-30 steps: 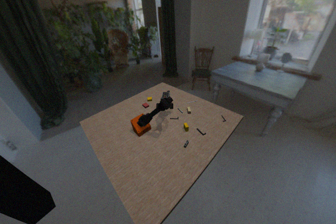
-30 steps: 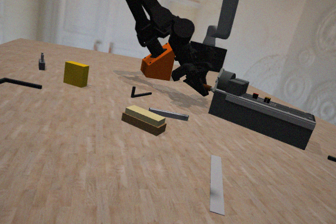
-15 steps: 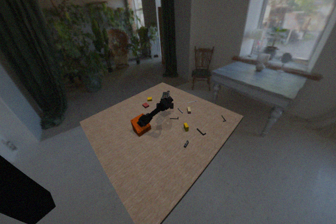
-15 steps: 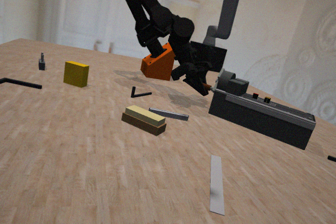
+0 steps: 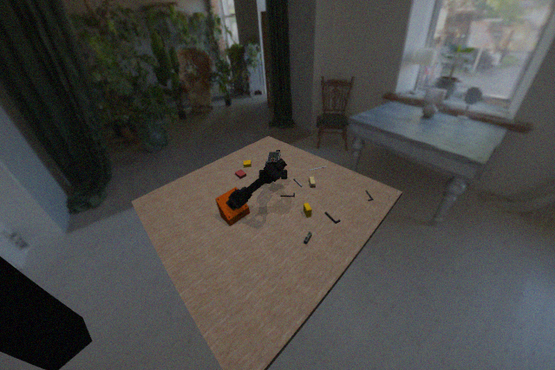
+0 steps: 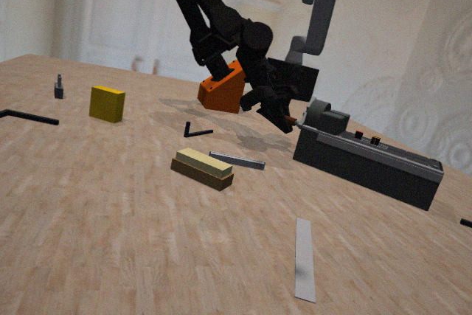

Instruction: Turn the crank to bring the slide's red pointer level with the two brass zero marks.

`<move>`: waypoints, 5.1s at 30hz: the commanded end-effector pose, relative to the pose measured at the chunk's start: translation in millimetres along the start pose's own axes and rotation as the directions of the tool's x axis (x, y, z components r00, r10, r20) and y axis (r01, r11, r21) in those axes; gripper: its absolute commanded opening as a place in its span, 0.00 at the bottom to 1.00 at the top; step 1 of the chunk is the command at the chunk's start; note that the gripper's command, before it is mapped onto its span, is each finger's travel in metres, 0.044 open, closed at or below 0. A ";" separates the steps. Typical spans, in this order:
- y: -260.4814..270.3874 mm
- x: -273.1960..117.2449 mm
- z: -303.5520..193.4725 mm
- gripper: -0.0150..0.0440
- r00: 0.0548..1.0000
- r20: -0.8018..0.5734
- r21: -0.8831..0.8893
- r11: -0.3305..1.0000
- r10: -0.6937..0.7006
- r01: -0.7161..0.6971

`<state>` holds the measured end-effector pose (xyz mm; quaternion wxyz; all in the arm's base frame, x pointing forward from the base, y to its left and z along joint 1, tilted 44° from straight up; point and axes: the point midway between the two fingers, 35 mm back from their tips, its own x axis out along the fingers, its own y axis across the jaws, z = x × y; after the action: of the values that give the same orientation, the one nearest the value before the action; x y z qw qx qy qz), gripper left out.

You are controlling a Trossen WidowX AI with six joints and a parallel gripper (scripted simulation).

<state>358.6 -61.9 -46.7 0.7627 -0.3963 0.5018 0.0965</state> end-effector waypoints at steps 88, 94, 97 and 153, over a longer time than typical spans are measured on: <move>29.5 -35.4 35.5 0.25 1.000 0.011 0.005 1.000 -0.013 0.013; 29.5 -35.4 35.4 0.25 1.000 0.011 0.005 1.000 -0.013 0.013; 29.6 -35.3 35.4 0.25 1.000 0.011 0.005 1.000 -0.013 0.013; 30.1 -34.8 34.9 0.25 1.000 0.011 0.005 1.000 -0.013 0.013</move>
<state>352.9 -12.4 -23.3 0.7678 -0.3991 0.4941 0.0839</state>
